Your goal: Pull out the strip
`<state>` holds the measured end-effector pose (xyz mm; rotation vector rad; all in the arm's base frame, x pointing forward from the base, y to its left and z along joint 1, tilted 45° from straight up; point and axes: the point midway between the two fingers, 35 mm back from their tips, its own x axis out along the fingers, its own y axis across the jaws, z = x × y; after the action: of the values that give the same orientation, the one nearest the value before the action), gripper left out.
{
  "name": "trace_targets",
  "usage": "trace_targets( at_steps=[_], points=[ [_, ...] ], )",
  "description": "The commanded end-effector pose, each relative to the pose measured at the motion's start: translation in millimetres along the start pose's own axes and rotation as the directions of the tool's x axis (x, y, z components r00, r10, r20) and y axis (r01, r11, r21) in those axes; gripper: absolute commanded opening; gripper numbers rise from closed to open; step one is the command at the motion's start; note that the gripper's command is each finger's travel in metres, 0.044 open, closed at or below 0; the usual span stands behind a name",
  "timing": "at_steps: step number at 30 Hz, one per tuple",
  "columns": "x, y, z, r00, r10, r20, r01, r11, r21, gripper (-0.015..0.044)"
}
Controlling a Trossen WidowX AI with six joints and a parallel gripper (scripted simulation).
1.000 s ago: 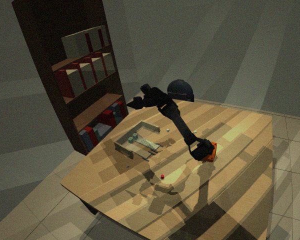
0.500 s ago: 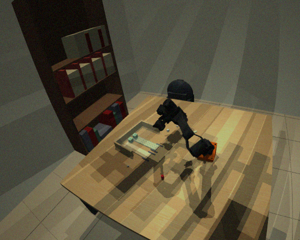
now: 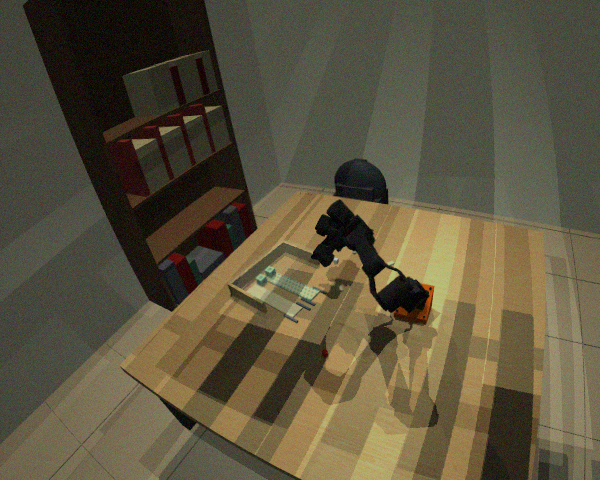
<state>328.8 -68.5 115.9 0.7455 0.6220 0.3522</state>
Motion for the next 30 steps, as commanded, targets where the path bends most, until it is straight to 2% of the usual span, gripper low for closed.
trace_targets(
  at_steps=[1,5,10,16,22,30],
  points=[
    [13,-3,7,0.998,-0.015,-0.053,0.017,0.999,0.039,0.0242],
    [29,-4,9,0.991,-0.024,-0.134,0.033,0.997,0.069,0.0137],
    [62,-3,6,0.943,-0.033,-0.331,0.072,0.992,0.107,0.0006],
    [98,6,-10,0.82,-0.033,-0.571,0.123,0.985,0.119,0.0],
    [123,20,-35,0.631,-0.024,-0.775,0.163,0.981,0.103,0.0],
    [122,20,-43,0.606,-0.022,-0.795,0.166,0.981,0.099,0.0]
  ],
)
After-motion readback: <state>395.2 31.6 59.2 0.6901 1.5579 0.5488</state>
